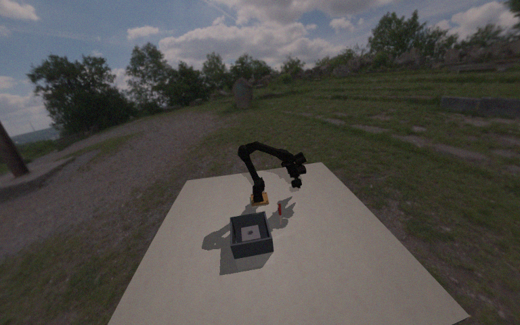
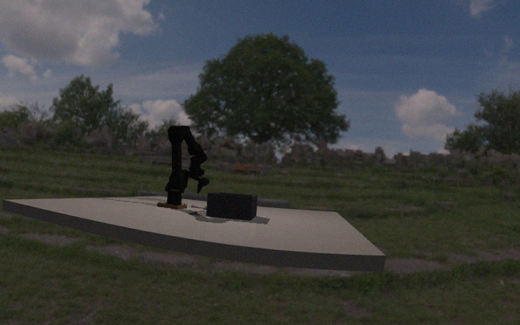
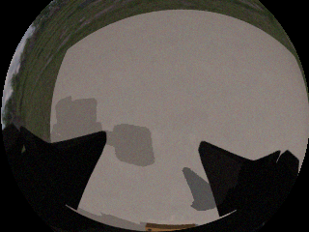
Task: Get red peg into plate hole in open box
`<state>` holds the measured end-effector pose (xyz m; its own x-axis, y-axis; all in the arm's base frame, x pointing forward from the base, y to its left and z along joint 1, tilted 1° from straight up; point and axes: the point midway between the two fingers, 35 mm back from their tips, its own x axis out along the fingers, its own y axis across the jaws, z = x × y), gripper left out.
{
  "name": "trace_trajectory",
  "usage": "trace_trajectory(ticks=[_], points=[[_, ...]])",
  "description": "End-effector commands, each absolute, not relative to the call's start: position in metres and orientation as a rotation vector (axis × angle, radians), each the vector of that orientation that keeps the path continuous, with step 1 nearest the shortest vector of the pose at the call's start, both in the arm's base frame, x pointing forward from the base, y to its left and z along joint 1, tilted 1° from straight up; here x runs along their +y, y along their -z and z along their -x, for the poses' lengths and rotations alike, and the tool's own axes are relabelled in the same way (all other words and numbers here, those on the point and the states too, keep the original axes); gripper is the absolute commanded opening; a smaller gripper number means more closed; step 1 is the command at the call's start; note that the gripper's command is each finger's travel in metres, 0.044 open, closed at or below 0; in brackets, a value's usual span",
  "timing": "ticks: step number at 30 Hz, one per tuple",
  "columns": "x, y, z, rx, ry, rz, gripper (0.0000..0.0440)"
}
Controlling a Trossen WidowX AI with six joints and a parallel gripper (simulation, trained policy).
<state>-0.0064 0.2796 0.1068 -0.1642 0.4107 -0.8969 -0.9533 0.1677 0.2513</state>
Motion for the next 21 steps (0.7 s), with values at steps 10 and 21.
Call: trace_trajectory(ticks=[10, 21], points=[[0.258, -0.113, -0.041, 1.316, -0.972, 0.437, 0.0440], [0.232, -0.118, -0.079, 1.419, -0.616, 0.232, 0.0440]])
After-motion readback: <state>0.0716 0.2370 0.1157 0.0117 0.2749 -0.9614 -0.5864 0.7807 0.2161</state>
